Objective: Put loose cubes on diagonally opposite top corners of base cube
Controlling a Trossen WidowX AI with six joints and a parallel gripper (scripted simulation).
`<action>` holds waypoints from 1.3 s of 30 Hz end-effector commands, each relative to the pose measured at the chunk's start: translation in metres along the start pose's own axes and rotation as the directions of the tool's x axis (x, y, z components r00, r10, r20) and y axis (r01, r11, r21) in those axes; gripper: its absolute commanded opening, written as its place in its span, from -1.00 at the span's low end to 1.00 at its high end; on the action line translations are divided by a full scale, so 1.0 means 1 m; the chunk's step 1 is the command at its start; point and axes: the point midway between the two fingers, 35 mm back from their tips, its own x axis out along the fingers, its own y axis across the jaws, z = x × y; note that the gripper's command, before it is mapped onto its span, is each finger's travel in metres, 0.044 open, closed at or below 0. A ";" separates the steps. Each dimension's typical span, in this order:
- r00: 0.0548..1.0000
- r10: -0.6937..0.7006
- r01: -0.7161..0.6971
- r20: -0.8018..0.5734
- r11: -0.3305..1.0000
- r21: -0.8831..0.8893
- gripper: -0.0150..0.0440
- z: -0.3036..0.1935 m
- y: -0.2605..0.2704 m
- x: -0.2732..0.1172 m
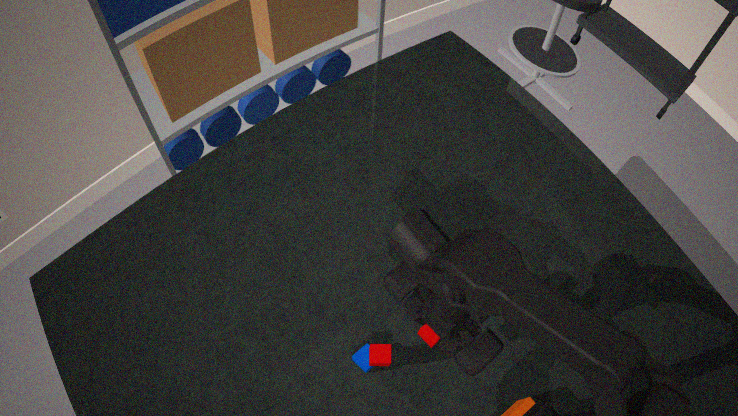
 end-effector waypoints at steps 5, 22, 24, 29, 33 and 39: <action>1.000 0.002 -0.002 0.000 0.995 -0.096 -0.14 -0.004 0.002 -0.008; 1.000 0.004 -0.004 -0.003 0.706 -0.708 -0.14 -0.029 0.023 -0.007; 1.000 0.004 -0.005 -0.003 0.646 -0.763 -0.14 -0.033 0.025 -0.007; 1.000 0.004 -0.005 -0.004 0.479 -0.878 -0.14 -0.041 0.030 -0.006; 1.000 0.004 -0.005 -0.004 0.330 -0.944 -0.14 -0.048 0.035 -0.005; 1.000 0.005 -0.005 -0.005 0.092 -0.996 -0.14 -0.059 0.041 -0.004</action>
